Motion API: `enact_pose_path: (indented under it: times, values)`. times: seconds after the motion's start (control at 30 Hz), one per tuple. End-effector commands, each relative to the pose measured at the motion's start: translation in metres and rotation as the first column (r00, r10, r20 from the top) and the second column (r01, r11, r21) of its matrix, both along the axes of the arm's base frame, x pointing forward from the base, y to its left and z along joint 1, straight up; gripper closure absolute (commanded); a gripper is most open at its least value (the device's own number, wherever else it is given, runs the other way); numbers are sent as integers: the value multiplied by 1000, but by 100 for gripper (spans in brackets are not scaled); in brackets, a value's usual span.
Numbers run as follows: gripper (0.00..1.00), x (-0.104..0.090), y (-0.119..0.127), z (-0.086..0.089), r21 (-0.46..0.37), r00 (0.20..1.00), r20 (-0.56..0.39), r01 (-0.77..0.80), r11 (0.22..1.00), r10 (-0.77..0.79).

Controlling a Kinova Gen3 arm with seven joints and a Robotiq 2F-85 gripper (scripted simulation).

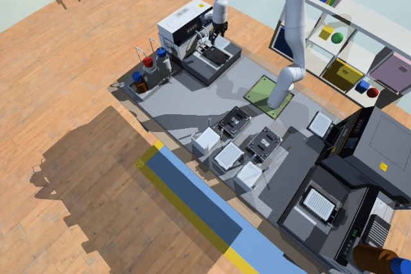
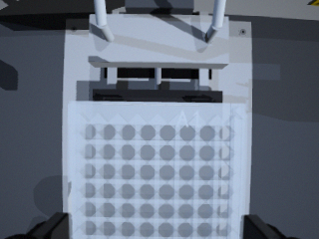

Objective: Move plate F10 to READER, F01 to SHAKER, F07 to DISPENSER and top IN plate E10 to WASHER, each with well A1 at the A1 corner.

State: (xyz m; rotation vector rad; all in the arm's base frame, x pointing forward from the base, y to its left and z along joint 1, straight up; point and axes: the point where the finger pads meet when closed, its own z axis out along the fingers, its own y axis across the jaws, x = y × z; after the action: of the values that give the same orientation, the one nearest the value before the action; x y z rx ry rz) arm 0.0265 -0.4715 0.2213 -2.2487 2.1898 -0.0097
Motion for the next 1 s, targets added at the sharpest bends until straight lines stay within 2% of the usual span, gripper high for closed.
enact_pose_path:
  times: [0.0,0.6,0.97]
  values:
    - [6,0,-5,1,-1,1000,0,0,1000,0]
    - [6,0,-5,1,-1,1000,0,0,1000,0]
    - [6,0,-5,-11,-1,1000,0,0,1000,0]
